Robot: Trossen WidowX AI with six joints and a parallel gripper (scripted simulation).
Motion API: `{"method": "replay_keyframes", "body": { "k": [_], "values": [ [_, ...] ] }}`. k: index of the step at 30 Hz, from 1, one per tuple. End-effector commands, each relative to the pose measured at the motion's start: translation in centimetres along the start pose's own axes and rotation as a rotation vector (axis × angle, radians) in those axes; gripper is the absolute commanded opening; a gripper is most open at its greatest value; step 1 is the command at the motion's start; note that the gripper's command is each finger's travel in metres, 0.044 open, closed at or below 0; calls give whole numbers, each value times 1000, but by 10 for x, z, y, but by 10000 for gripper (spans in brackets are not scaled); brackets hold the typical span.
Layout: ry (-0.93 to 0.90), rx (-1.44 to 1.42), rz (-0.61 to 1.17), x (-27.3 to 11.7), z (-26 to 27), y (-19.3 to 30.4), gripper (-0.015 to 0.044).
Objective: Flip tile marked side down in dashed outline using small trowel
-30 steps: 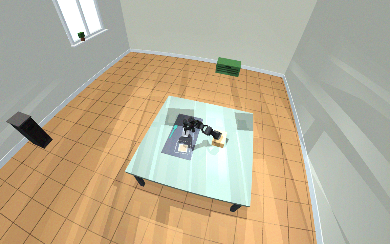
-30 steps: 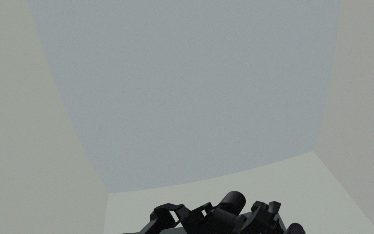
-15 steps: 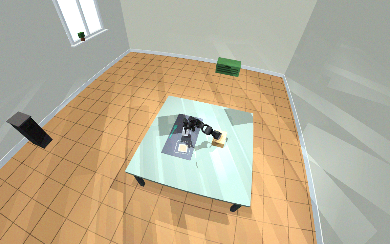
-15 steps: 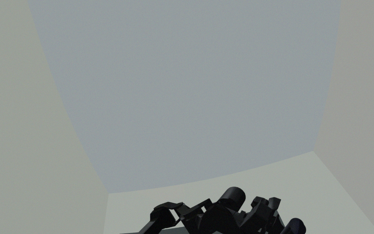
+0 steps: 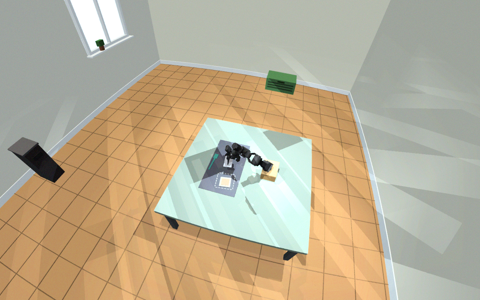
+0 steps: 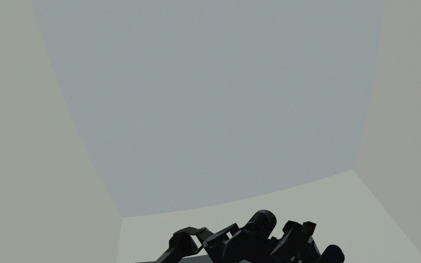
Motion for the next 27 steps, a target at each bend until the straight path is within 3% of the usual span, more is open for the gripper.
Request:
{"method": "replay_keyframes", "body": {
  "k": [1, 22, 27],
  "values": [
    [-11, -11, 0, -1, 4, -1, 0],
    [3, 5, -3, 1, 0, 0, 0],
    [23, 123, -89, 10, 3, -10, 0]
  ]
}}
Point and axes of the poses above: the point midway between the two fingers, 35 mm back from their tips, its own x axis out along the fingers, its own z axis across the jaws, y = z × x, the point moved 10 cm from there along -x, back along the fingers, and after that the axes turned 2 degrees about x, right-handed, at the moved point
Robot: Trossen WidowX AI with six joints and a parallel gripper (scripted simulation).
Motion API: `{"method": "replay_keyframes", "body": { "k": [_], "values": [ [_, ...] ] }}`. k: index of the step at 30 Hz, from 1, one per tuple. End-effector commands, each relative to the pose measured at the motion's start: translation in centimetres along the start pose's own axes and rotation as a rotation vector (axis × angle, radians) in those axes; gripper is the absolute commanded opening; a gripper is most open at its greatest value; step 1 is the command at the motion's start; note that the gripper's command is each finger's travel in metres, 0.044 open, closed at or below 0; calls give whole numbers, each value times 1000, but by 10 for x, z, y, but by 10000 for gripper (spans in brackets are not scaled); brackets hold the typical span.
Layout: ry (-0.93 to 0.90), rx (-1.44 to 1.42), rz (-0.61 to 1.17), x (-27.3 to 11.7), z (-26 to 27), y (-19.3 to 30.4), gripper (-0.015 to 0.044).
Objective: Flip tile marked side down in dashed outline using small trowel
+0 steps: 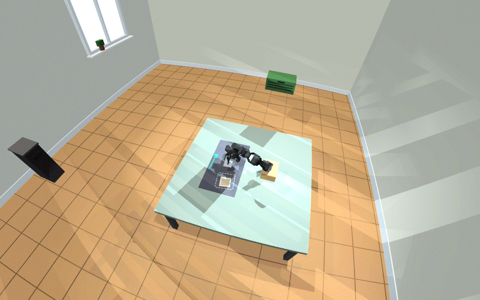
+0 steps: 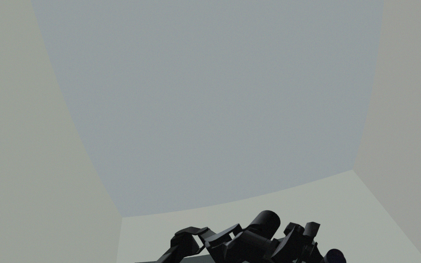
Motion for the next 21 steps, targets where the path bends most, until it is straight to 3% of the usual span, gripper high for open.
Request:
{"method": "replay_keyframes", "body": {
  "k": [1, 21],
  "values": [
    [-6, 79, -69, 7, 9, -7, 0],
    [21, 571, -521, 45, 20, -47, 0]
  ]
}}
Point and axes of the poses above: the point midway between the two fingers, 35 mm back from their tips, its own x axis out along the fingers, its own z axis across the jaws, y = z × x, the point moved 10 cm from there along -x, back along the fingers, and after that the axes turned 2 degrees about x, right-handed, at the moved point
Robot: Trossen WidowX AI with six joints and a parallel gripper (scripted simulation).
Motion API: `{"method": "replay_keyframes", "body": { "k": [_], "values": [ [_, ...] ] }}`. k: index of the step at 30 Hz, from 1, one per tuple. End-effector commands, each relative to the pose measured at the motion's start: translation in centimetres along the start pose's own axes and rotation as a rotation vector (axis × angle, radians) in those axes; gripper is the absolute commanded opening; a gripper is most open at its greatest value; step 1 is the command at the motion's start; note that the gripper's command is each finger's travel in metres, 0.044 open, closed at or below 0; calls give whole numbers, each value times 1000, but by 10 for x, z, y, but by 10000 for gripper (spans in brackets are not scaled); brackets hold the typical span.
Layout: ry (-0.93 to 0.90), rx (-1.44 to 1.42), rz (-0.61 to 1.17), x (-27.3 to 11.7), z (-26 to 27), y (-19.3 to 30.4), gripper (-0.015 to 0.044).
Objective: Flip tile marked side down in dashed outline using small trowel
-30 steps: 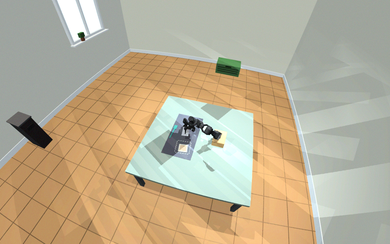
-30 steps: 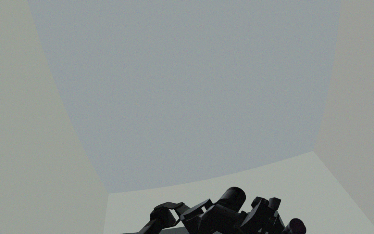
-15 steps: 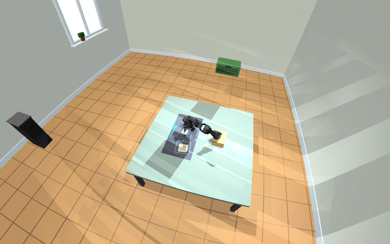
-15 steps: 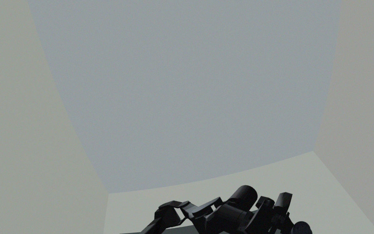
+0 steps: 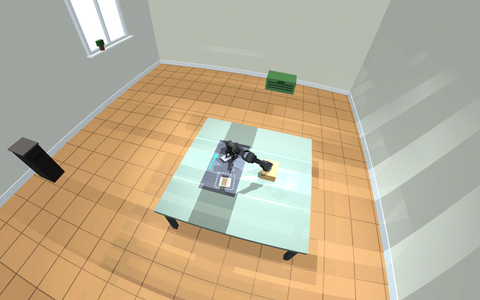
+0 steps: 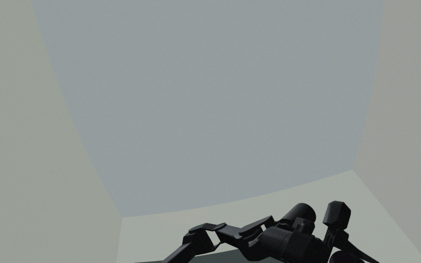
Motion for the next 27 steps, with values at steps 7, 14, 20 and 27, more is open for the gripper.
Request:
{"method": "replay_keyframes", "body": {
  "k": [7, 14, 20, 27],
  "values": [
    [-57, 221, -231, 20, 16, -3, 0],
    [-110, 359, -405, 33, 21, -9, 0],
    [-174, 461, -552, 43, 25, -13, 0],
    [-192, 482, -586, 45, 26, -14, 0]
  ]
}}
Point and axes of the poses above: the point midway between the two fingers, 35 mm back from their tips, its own x axis out along the fingers, its own z axis across the jaws, y = z × x, the point moved 10 cm from there along -x, back along the fingers, and after that the axes turned 2 degrees about x, right-handed, at the moved point
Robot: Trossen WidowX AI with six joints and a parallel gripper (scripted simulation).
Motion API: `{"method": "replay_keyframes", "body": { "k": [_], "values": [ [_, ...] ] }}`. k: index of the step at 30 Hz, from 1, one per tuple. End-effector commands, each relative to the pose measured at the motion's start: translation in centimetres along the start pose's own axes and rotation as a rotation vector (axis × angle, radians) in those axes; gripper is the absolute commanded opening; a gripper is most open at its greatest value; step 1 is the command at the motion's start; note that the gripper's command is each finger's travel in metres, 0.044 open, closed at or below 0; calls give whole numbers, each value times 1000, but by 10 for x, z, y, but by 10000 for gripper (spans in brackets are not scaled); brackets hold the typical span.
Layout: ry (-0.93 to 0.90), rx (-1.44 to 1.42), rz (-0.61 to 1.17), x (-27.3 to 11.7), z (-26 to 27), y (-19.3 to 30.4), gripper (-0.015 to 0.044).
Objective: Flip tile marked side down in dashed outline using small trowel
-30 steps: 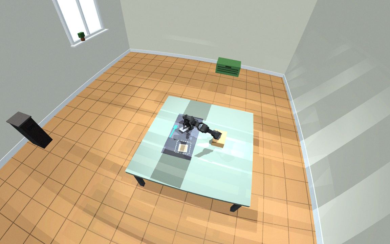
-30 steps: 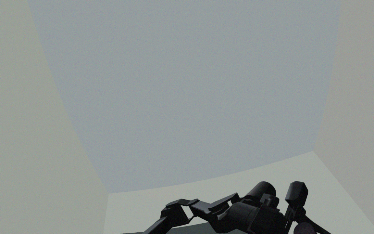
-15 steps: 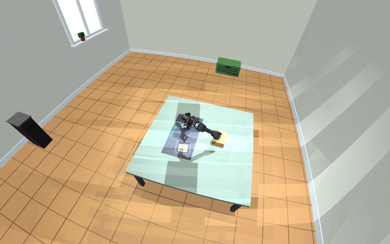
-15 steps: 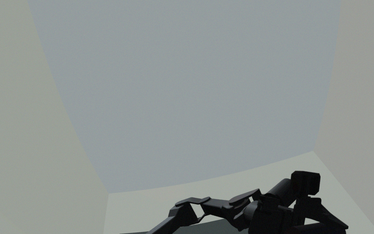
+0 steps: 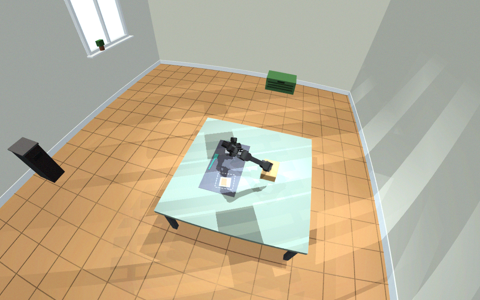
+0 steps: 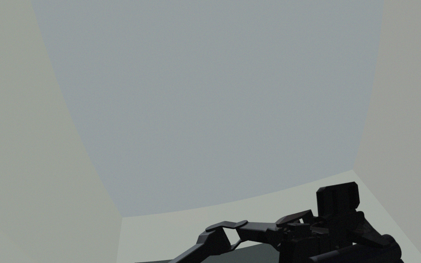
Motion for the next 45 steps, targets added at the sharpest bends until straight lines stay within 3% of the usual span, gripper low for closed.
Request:
{"method": "replay_keyframes", "body": {
  "k": [1, 30, 41, 45],
  "values": [
    [-24, 16, 4, -3, 4, 5, 0],
    [-22, 16, 4, 21, -24, 4, 0],
    [-22, 16, 4, 21, -24, 4, 289],
    [-22, 16, 4, 21, -24, 4, 300]
  ]
}}
Point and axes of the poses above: the point midway between the two fingers, 35 mm back from their tips, its own x axis out along the fingers, its own z axis across the jaws, y = z × x, the point moved 10 cm from there along -x, back along the fingers, and after that the axes turned 2 degrees about x, right-handed, at the moved point
